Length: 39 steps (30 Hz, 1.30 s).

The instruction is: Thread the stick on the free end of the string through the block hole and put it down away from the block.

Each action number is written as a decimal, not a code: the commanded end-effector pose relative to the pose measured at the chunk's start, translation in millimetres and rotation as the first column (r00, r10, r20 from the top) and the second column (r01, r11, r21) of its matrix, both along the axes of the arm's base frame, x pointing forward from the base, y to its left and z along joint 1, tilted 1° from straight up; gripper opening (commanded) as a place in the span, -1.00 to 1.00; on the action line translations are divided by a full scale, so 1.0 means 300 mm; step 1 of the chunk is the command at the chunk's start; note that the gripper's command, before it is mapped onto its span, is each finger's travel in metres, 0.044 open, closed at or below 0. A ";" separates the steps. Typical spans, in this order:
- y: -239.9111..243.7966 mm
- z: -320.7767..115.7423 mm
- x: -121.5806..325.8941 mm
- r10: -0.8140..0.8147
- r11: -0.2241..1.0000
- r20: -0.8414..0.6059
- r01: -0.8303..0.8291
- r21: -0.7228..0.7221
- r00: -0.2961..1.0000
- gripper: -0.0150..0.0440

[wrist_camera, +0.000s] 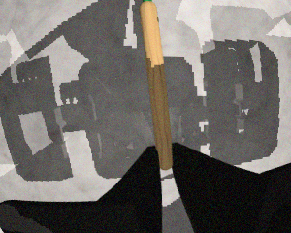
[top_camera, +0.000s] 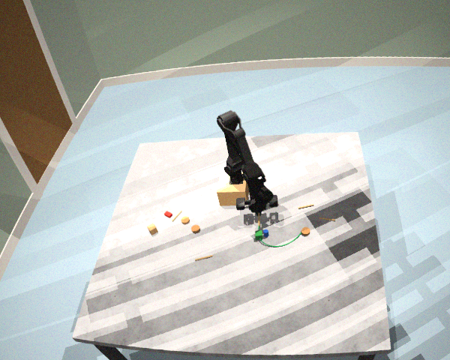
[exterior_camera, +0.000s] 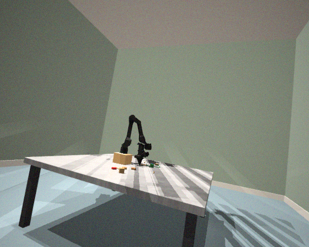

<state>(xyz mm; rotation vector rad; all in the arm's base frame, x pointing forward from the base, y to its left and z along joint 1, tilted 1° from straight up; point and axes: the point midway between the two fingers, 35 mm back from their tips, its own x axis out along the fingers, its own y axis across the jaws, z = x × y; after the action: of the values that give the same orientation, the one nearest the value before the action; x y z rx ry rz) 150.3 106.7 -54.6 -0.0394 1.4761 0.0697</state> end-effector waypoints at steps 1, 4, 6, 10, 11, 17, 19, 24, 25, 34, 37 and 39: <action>-0.001 -0.009 -0.005 -0.003 1.000 -0.006 0.003 0.001 1.000 -0.49; -0.001 -0.009 -0.005 -0.003 1.000 -0.006 0.003 0.001 1.000 -0.49; -0.001 -0.009 -0.005 -0.003 1.000 -0.006 0.003 0.001 1.000 -0.49; 0.000 0.000 0.000 0.000 1.000 0.000 0.000 0.000 1.000 -0.14; 0.000 0.000 0.000 0.000 1.000 0.000 0.000 0.000 1.000 -0.05; 0.017 0.130 0.011 0.003 1.000 -0.002 -0.003 0.011 1.000 0.22; 0.017 0.213 0.004 0.004 1.000 -0.003 -0.004 0.018 1.000 0.22; 0.012 0.272 -0.008 0.005 1.000 -0.004 -0.005 0.022 1.000 0.22; 0.012 0.272 -0.008 0.005 1.000 -0.004 -0.005 0.022 1.000 0.22; 0.012 0.253 -0.002 0.006 1.000 -0.001 -0.006 0.017 1.000 0.75; 0.012 0.324 -0.003 0.007 1.000 -0.001 -0.006 0.017 1.000 1.00; 0.010 0.358 -0.006 0.007 1.000 -0.001 -0.007 0.017 1.000 1.00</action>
<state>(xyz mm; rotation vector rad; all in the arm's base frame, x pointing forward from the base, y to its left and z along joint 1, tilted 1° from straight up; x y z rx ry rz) 146.8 108.1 33.9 -0.0389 1.4919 0.0798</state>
